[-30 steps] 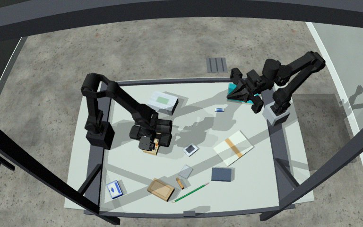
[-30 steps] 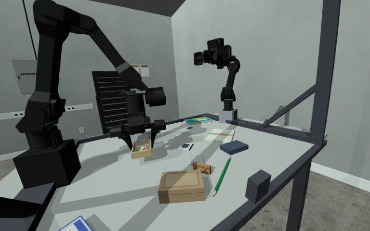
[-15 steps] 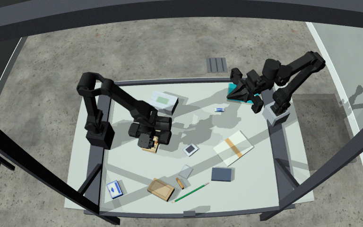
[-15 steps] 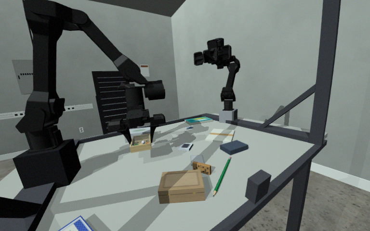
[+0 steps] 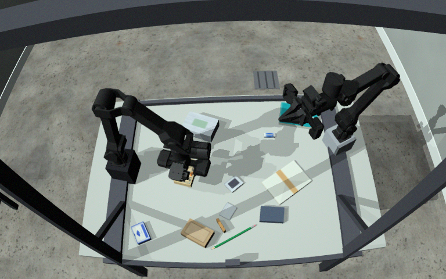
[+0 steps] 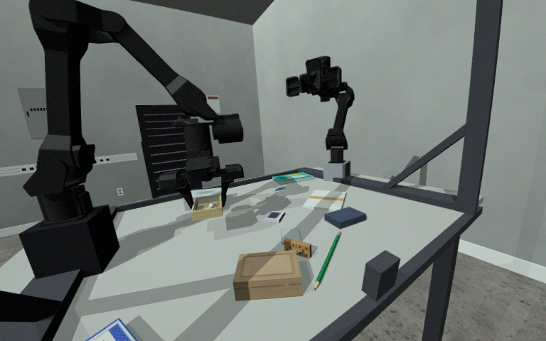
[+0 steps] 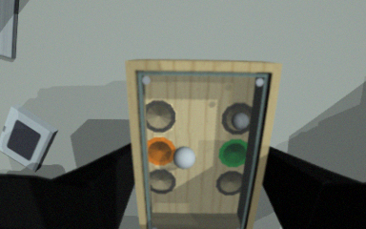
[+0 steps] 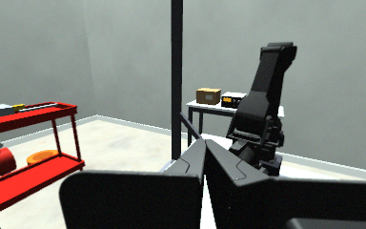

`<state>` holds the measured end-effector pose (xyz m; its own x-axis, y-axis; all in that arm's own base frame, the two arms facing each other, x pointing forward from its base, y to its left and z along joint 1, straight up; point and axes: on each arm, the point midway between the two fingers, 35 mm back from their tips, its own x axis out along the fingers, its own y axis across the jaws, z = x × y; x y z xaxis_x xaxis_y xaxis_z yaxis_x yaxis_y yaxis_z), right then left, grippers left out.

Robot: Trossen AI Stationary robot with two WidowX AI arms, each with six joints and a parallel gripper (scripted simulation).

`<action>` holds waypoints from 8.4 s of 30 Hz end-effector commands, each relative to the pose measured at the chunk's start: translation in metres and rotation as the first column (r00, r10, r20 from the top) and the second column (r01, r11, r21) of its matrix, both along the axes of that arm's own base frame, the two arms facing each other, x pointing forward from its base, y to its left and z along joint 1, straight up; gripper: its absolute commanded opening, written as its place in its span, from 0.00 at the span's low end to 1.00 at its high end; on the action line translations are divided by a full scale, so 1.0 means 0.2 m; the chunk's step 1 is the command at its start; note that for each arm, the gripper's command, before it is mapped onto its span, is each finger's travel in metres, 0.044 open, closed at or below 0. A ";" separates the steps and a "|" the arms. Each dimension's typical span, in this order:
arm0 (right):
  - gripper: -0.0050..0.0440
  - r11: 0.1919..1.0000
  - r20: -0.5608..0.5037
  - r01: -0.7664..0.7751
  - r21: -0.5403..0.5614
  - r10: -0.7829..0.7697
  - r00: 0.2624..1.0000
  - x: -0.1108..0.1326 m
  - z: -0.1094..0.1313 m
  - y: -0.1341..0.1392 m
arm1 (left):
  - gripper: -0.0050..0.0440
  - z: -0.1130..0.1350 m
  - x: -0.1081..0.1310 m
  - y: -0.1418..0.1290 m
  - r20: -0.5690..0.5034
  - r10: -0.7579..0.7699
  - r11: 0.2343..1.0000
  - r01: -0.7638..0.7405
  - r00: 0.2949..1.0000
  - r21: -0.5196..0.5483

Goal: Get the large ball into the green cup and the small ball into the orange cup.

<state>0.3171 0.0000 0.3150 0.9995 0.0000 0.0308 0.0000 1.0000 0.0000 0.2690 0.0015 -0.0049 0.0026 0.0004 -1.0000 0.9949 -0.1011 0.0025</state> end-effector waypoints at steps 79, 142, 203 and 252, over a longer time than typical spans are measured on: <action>0.00 1.000 0.019 0.000 0.000 0.000 1.000 -0.01 0.04 0.00 | 0.00 0.04 -0.02 -0.04 0.261 -0.029 0.981 -0.023 0.965 0.194; 0.00 1.000 0.019 0.000 0.000 0.000 1.000 -0.01 0.04 0.00 | 0.00 0.06 0.05 0.00 0.037 0.000 1.000 0.000 0.999 -0.002; 0.00 1.000 0.019 0.000 0.000 0.000 1.000 -0.01 0.04 0.00 | 0.00 0.05 -0.03 0.01 0.248 0.004 1.000 0.003 0.969 -0.026; 0.00 1.000 0.019 0.000 0.000 0.000 1.000 -0.01 0.04 0.00 | 0.00 0.04 0.00 -0.02 0.149 -0.009 0.995 -0.006 0.989 0.103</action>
<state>0.3171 0.0000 0.3150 0.9995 0.0000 0.0308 0.0000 1.0000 0.0000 0.2616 -0.0040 -0.0019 0.1803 0.1429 -0.9732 0.9795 -0.1161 0.1644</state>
